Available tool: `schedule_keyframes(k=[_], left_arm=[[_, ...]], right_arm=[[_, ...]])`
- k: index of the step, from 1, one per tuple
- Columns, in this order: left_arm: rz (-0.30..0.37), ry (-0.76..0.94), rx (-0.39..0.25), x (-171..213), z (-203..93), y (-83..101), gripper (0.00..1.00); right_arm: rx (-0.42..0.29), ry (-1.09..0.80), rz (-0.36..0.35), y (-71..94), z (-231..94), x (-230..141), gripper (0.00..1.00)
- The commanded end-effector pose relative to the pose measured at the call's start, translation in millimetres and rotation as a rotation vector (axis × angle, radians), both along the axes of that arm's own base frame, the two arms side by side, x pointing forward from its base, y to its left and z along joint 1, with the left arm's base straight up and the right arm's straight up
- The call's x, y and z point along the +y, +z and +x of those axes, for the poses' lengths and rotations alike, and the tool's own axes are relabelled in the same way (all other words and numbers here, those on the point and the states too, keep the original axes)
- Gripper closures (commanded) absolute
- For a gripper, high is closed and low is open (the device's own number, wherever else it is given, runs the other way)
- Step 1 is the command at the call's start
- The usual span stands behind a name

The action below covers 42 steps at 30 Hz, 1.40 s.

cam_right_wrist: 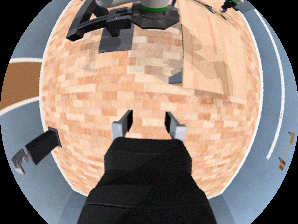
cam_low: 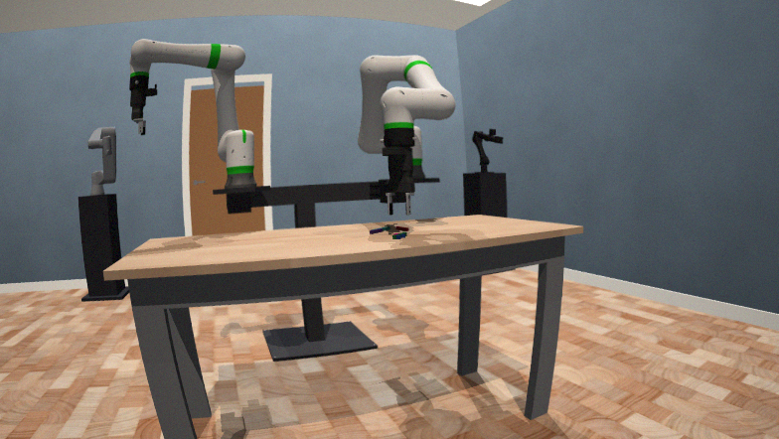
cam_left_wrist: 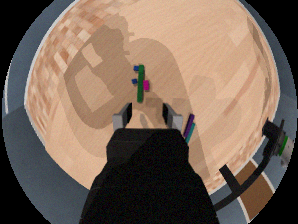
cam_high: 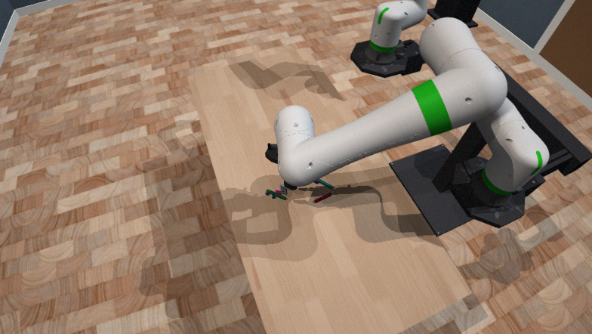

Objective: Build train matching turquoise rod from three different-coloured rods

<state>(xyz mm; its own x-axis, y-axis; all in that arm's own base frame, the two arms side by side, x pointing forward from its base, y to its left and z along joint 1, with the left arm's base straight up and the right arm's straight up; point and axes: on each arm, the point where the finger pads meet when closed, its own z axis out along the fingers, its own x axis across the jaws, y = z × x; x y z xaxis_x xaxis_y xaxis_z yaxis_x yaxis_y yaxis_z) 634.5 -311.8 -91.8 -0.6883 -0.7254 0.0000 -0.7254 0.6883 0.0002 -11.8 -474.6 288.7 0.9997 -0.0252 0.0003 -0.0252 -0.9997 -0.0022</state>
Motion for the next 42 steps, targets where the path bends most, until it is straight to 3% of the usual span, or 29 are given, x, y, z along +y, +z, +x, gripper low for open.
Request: schedule_keyframes(k=[1,13,42], left_arm=[[-0.001,0.0,-0.002,0,1,1.4,0.0],[-0.001,-0.073,-0.002,-2,-1,1.4,0.0],[0.0,-0.917,-0.002,-7,-33,1.5,0.0]], right_arm=[[0.0,0.0,-0.002,1.0,0,0,0.0],[0.0,0.0,-0.002,1.0,0,0,0.0],[0.0,0.0,-0.002,1.0,0,0,0.0]])
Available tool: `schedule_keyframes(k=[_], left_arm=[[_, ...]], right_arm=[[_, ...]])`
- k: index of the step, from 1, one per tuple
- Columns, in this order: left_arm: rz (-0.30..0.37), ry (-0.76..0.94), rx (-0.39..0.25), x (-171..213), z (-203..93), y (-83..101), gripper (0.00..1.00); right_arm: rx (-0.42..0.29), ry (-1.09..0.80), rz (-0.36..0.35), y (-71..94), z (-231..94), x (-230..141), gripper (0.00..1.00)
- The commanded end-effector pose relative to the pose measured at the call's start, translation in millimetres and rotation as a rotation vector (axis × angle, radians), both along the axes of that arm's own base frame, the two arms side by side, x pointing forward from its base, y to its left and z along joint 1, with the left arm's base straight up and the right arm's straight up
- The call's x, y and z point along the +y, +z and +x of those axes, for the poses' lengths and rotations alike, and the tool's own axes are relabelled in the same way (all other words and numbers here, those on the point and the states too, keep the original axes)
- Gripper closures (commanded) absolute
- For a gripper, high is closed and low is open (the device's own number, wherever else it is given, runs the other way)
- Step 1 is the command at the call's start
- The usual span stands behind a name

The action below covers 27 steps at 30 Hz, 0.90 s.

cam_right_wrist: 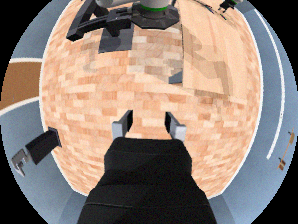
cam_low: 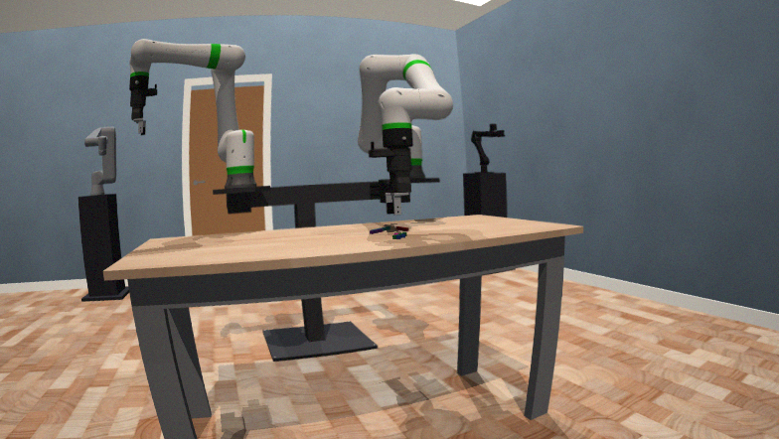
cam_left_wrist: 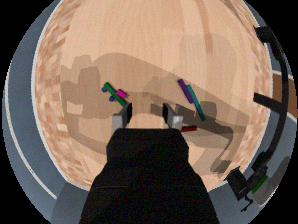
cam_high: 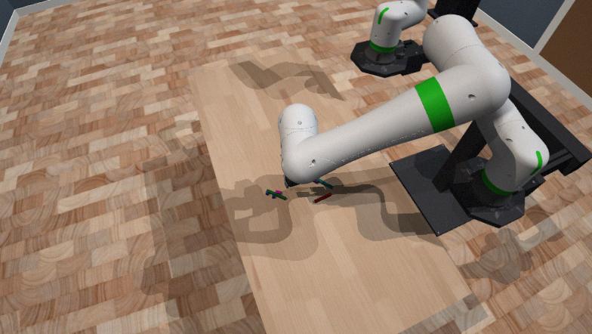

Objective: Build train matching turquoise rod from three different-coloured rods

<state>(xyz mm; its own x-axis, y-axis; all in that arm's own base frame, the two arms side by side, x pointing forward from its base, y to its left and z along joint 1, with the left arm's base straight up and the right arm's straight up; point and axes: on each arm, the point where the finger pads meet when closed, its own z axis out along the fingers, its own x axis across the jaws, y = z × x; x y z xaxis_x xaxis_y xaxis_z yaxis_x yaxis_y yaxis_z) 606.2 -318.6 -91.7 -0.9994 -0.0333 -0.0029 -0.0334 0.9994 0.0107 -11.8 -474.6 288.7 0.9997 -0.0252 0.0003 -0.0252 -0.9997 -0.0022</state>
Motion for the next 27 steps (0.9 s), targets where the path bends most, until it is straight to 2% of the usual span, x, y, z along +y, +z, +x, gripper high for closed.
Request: schedule_keyframes(k=[1,5,6,20,22,23,27], left_arm=[[-0.011,-0.167,0.002,0,-5,1.4,0.0],[-0.011,-0.223,0.002,0,-7,1.4,0.0],[-0.011,-0.306,0.002,1,-11,1.4,0.0],[-0.01,-0.689,0.004,5,-25,1.4,0.0],[-0.01,-0.689,0.004,5,-25,1.4,0.0],[-0.009,-0.773,0.004,7,-27,1.4,0.0],[-0.009,-0.874,0.005,9,-31,1.3,0.0]], right_arm=[[0.0,0.0,-0.002,1.0,0,0,0.0],[0.0,0.0,-0.002,1.0,0,0,0.0],[0.0,0.0,-0.002,1.0,0,0,0.0],[0.0,0.0,-0.002,1.0,0,0,0.0],[0.0,0.0,-0.002,1.0,0,0,0.0],[0.0,0.0,-0.002,1.0,0,0,0.0],[0.0,0.0,-0.002,1.0,0,0,0.0]])
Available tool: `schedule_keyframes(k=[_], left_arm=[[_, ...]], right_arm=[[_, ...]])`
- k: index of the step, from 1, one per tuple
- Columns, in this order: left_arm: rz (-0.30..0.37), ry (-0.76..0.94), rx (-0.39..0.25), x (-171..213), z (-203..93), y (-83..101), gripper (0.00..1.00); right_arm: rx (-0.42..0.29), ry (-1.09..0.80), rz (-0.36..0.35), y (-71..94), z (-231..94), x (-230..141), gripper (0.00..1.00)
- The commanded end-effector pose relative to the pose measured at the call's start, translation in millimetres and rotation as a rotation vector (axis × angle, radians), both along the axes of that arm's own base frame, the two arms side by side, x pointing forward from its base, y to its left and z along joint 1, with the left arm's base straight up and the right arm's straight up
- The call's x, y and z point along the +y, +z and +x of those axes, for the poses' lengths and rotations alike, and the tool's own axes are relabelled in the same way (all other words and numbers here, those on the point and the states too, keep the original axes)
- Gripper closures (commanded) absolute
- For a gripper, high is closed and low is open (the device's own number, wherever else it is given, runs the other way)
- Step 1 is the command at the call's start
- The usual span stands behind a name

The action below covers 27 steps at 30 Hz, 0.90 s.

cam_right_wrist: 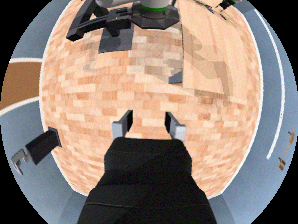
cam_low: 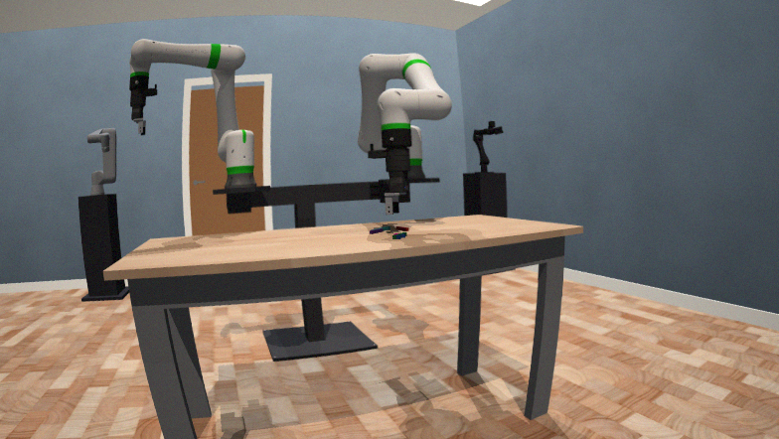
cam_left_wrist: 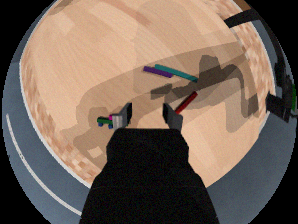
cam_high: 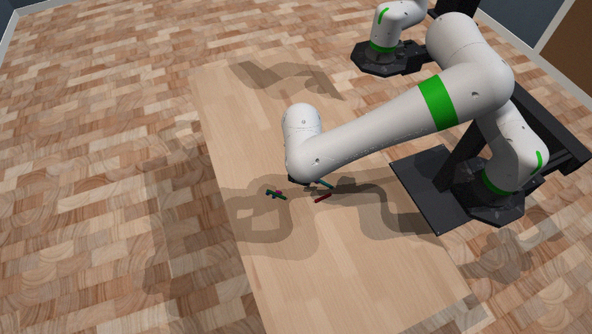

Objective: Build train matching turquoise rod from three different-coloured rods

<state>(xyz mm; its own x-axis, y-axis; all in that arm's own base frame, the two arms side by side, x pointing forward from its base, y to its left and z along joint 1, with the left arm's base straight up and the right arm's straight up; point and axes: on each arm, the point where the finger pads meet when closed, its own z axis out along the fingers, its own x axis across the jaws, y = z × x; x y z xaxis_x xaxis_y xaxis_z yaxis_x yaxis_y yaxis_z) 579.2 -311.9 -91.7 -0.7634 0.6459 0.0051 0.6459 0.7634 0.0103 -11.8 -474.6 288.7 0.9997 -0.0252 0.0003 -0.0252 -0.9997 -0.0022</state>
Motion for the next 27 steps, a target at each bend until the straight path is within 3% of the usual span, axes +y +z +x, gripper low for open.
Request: schedule_keyframes(k=[1,12,13,27], left_arm=[[-0.012,-0.167,0.002,2,-4,1.3,0.0],[-0.011,-0.42,0.003,8,-11,1.3,0.0],[-0.011,-0.503,0.004,10,-13,1.3,0.0],[-0.009,-0.887,0.006,20,-21,1.2,0.0]], right_arm=[[0.0,0.0,-0.002,1.0,0,0,0.0],[0.0,0.0,-0.002,1.0,0,0,0.0],[0.0,0.0,-0.002,1.0,0,0,0.0],[0.0,0.0,-0.002,1.0,0,0,0.0]])
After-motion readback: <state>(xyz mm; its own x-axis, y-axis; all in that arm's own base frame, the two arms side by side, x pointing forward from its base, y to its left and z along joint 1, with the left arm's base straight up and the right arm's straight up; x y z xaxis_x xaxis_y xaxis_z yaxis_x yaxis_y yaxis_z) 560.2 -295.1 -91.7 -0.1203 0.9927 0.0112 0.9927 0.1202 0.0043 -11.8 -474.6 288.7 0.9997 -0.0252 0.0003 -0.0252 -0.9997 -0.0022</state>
